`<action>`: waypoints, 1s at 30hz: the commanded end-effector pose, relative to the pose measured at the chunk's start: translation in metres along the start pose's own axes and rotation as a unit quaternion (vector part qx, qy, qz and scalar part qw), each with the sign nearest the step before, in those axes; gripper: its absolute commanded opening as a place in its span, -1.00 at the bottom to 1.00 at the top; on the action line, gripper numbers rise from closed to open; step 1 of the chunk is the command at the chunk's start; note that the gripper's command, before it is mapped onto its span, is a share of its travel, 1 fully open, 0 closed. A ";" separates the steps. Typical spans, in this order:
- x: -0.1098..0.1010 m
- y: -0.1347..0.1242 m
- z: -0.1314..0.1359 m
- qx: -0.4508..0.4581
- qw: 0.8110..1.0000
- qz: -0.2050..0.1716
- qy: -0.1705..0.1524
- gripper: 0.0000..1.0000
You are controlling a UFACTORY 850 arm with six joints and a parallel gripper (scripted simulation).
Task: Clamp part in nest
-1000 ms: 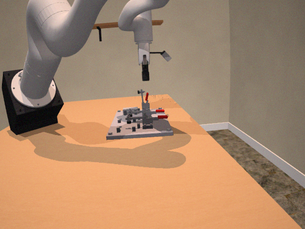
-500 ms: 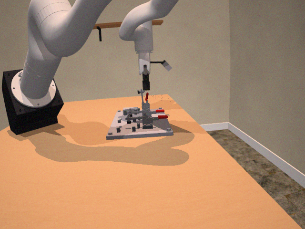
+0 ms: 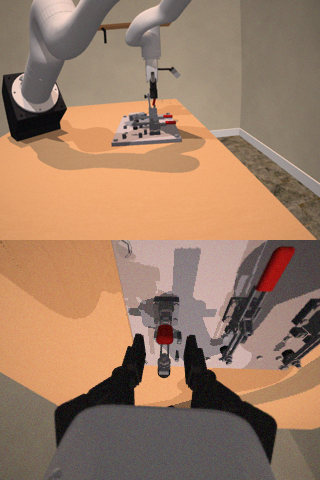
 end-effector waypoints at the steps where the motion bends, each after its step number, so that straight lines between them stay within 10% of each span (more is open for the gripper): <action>1: 0.000 0.000 0.000 0.000 1.000 0.000 0.000 -0.05; 30: 0.026 0.001 -0.001 0.000 1.000 0.000 0.000 -0.05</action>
Point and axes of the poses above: the point where the finger pads meet when closed, its own x axis out along the fingers, its own z axis across the jaws, y = z × x, the point moved 2 cm from there along -x, back along the fingers, and after that the axes turned 5 degrees about x, right-handed, at the moved point
